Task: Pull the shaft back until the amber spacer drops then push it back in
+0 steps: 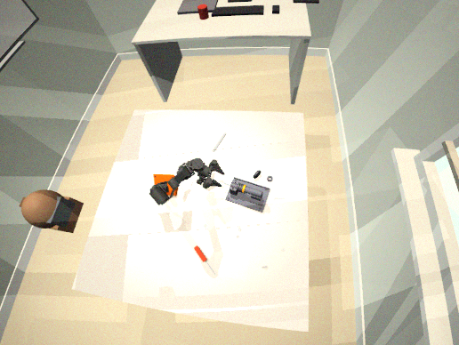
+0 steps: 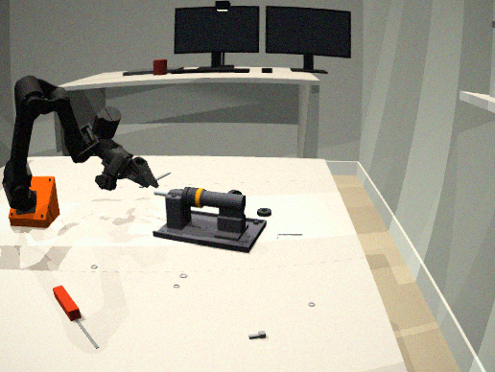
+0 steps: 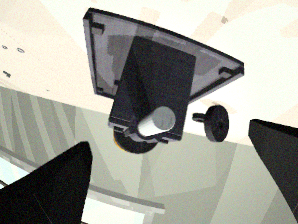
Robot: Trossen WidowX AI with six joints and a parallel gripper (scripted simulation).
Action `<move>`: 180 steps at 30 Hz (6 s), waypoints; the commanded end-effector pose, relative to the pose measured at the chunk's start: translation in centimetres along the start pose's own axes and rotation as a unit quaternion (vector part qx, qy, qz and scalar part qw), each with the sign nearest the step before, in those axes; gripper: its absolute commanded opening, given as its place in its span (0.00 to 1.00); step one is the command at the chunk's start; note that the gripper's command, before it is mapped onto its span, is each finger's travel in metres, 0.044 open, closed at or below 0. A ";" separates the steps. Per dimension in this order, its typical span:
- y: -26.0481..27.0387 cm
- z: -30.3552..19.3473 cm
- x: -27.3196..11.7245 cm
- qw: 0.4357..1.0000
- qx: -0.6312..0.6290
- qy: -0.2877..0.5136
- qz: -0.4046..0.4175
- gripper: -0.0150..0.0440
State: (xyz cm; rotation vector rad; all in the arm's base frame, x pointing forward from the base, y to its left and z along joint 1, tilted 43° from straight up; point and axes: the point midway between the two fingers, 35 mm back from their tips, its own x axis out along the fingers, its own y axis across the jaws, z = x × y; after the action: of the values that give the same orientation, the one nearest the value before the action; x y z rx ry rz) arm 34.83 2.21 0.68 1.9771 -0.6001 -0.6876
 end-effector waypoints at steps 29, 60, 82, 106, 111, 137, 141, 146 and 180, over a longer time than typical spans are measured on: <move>1.1 -1.0 -0.5 0.213 -0.971 0.019 -0.111 1.00; 0.9 -0.8 0.8 0.213 -0.970 0.020 -0.112 1.00; 0.8 -0.1 3.6 0.213 -0.971 0.017 -0.110 1.00; 0.8 -0.1 3.6 0.213 -0.971 0.017 -0.110 1.00; 0.8 -0.1 3.6 0.213 -0.971 0.017 -0.110 1.00; 0.7 0.3 5.3 0.213 -0.971 0.017 -0.110 1.00; 0.7 0.3 5.3 0.213 -0.971 0.017 -0.110 1.00; 0.8 0.3 5.3 0.215 -0.970 0.014 -0.110 0.96; 0.5 0.8 4.5 0.213 -0.971 0.017 -0.110 0.25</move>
State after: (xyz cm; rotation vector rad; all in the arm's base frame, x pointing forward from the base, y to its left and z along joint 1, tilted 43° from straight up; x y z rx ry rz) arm 37.85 -1.51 -0.12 -0.5192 0.6645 -0.6994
